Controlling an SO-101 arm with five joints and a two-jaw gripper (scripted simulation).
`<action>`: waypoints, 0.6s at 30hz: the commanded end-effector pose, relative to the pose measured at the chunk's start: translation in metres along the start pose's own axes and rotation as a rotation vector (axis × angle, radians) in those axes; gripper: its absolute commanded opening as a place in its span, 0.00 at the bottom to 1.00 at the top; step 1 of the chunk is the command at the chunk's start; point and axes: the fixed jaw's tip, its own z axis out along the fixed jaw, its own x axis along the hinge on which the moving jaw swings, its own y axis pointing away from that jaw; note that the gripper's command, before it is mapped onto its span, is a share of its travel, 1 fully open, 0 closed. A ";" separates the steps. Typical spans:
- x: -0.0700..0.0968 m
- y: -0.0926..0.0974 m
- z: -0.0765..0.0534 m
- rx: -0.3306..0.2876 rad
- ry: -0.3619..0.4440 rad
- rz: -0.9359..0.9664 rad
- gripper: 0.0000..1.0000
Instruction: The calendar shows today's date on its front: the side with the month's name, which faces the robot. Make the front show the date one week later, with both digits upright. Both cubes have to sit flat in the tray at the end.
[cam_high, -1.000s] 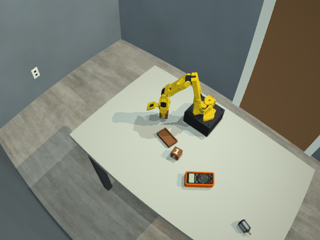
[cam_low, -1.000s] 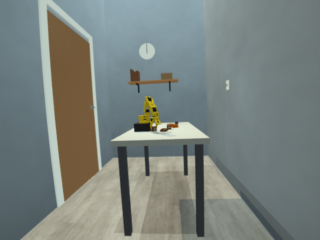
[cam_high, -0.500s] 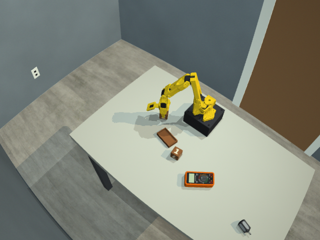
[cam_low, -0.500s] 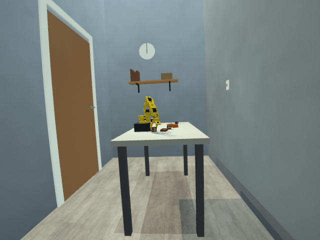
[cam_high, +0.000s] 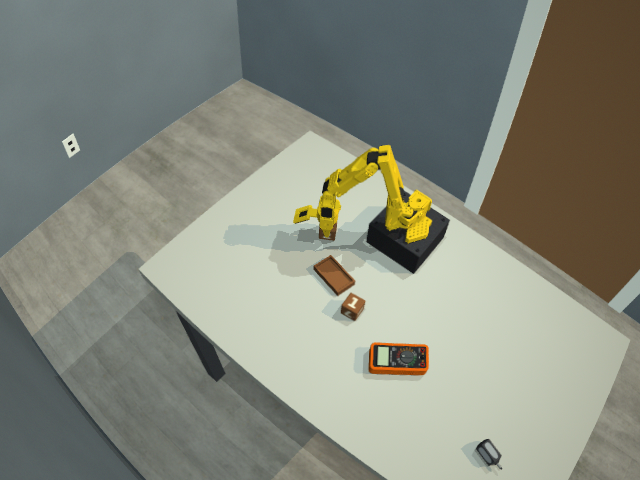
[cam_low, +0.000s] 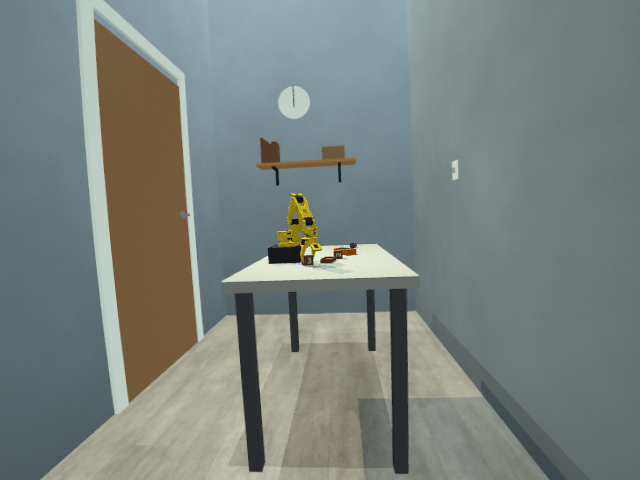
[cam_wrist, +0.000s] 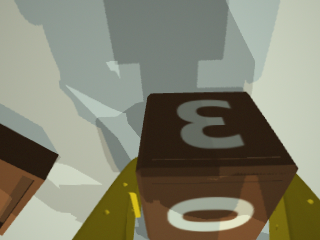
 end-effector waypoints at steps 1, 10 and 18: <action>0.005 0.002 0.004 -0.001 0.020 -0.001 0.03; 0.005 0.002 0.004 -0.001 0.020 -0.001 0.24; 0.005 0.002 0.004 -0.001 0.020 -0.001 0.24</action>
